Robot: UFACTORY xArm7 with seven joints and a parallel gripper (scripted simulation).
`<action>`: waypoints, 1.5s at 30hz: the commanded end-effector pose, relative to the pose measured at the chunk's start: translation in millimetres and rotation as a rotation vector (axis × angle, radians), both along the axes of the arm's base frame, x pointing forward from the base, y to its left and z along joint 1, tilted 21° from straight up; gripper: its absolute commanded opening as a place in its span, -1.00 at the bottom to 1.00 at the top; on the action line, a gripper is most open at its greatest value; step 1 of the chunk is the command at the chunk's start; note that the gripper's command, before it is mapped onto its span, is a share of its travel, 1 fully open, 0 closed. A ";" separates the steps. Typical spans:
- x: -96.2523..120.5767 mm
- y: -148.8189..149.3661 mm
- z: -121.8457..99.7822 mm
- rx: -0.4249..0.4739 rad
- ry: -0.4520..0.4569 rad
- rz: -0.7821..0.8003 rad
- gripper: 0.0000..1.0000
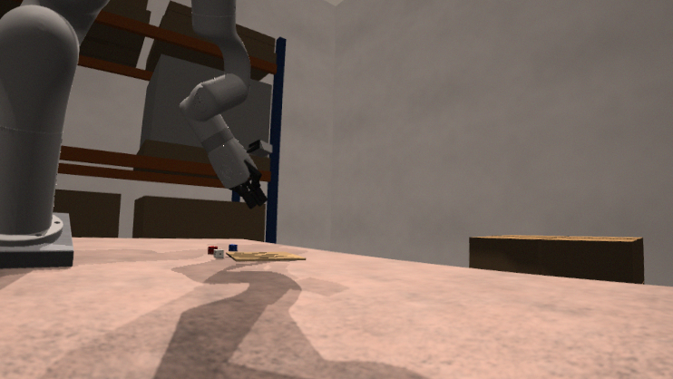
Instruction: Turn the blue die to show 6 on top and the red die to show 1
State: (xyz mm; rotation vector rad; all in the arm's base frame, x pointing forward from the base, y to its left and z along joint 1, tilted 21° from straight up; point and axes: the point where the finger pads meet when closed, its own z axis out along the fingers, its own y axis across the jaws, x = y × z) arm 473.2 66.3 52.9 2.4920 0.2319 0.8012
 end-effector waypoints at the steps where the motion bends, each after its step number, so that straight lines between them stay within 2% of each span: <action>1: 7.8 -1.8 2.8 -0.051 0.132 -0.087 -0.38; 3: 7.6 -1.2 2.3 -0.051 0.180 -0.106 -0.38; 6: 7.6 -1.2 2.3 -0.051 0.182 -0.106 -0.38; 8: 5.3 2.6 0.6 -0.039 0.282 -0.135 -0.38; 9: 5.3 2.7 0.6 -0.039 0.284 -0.135 -0.38; 16: -3.0 17.8 -2.9 0.016 0.469 -0.153 -0.38; 17: -3.1 18.1 -3.0 0.018 0.472 -0.153 -0.38; 19: -7.1 26.6 -3.9 0.050 0.542 -0.149 -0.38; 22: -7.2 26.9 -4.0 0.051 0.544 -0.149 -0.38; 26: -12.4 39.7 -4.5 0.100 0.631 -0.135 -0.38; 31: -13.7 43.4 -4.5 0.114 0.653 -0.130 -0.38; 32: -13.7 43.4 -4.5 0.114 0.653 -0.130 1.00; 45: -13.7 43.4 -4.6 0.113 0.654 -0.127 1.00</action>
